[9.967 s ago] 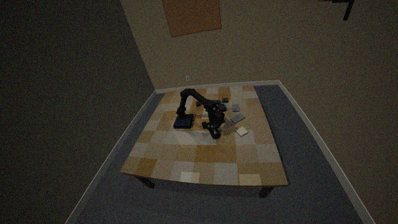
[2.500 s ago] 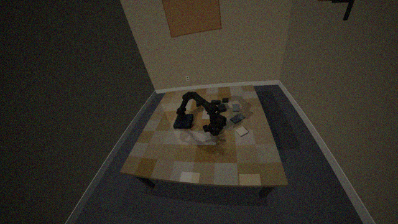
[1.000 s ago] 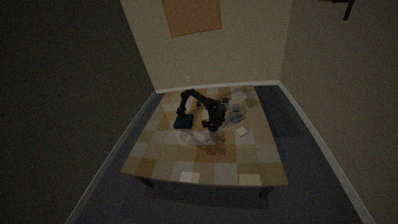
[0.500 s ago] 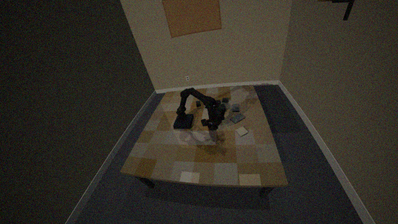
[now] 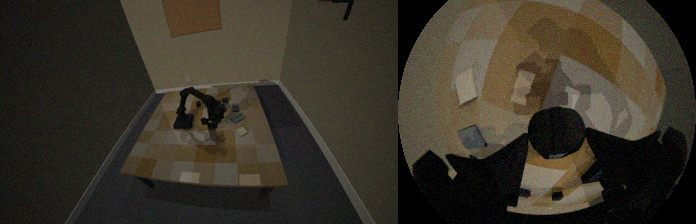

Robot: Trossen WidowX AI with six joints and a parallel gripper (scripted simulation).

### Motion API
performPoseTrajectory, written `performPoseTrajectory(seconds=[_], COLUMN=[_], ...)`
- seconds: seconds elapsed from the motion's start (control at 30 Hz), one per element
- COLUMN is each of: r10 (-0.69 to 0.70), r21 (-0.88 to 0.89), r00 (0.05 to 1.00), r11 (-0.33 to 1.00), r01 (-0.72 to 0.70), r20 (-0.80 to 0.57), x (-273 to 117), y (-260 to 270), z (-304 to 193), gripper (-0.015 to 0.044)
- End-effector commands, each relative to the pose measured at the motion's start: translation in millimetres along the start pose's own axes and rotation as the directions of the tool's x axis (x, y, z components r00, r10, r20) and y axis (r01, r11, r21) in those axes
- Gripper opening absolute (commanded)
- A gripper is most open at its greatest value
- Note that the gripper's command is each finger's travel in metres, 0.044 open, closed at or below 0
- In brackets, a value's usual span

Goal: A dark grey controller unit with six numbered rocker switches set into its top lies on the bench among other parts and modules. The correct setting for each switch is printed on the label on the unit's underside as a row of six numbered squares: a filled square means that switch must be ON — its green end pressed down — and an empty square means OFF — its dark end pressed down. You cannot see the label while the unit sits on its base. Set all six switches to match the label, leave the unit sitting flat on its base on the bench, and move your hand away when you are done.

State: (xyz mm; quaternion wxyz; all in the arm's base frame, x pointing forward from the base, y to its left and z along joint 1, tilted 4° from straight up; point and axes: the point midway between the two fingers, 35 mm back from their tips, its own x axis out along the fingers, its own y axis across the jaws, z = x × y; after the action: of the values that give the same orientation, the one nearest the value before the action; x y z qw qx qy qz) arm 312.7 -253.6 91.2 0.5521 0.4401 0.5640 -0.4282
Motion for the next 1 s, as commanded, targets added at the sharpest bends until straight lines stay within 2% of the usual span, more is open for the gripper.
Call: performPoseTrajectory(seconds=[0.0,0.97], r10=[0.001,0.001], r21=[0.003,0.003], r00=[1.000,1.000], r11=[1.000,1.000], r01=[-0.001,-0.001], r20=[-0.008,-0.010], x=[-3.3,-15.4], y=[0.1,0.3], z=[-4.6,-24.6], gripper=[0.0336,0.0336])
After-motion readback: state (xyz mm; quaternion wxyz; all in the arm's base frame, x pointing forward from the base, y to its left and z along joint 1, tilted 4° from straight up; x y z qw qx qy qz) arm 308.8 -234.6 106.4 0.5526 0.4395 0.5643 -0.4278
